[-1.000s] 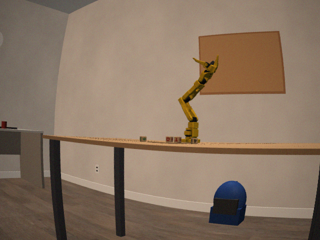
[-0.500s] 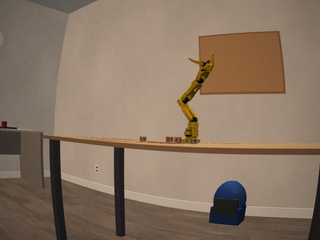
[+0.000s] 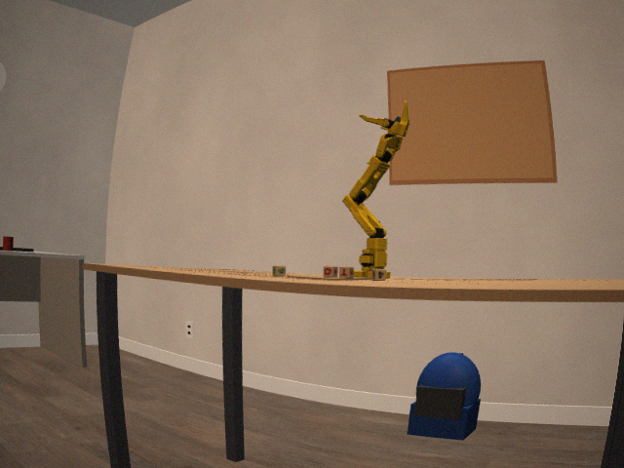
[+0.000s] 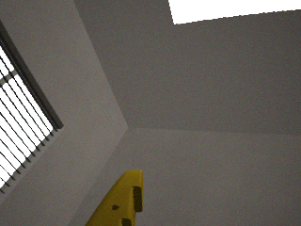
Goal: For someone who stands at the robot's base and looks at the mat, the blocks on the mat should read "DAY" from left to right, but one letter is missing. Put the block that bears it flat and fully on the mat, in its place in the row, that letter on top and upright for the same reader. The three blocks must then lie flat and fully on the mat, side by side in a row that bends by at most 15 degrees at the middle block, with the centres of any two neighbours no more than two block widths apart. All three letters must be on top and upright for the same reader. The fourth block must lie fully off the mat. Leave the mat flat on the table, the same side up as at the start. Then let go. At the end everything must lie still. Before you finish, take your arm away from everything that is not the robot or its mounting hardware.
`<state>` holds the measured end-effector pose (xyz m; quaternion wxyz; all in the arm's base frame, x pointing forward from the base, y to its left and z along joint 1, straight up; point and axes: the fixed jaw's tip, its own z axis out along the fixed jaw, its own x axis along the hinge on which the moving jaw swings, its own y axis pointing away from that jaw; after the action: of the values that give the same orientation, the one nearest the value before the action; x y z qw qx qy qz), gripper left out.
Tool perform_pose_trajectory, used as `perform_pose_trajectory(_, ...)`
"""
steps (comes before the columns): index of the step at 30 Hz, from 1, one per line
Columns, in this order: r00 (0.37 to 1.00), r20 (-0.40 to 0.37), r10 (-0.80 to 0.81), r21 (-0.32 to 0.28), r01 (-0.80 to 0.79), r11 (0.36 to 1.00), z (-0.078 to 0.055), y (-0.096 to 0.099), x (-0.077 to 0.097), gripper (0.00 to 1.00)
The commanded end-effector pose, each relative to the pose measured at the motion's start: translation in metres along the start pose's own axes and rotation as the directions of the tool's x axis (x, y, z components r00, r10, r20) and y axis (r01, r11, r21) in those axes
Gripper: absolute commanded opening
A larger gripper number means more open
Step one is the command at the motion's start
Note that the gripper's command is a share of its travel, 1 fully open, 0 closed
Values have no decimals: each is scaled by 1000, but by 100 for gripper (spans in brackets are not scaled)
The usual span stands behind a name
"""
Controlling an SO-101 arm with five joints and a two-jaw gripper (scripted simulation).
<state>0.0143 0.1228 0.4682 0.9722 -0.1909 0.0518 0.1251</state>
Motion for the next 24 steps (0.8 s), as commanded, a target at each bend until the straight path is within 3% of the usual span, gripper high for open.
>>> perform_pose_trajectory(1,999,34,-1,85,-2,996,-2,-28,-11,100)
perform_pose_trajectory(12,999,48,-2,119,-3,993,-5,-40,-16,100)
perform_pose_trajectory(24,997,79,-7,191,-8,982,-13,-65,-27,100)
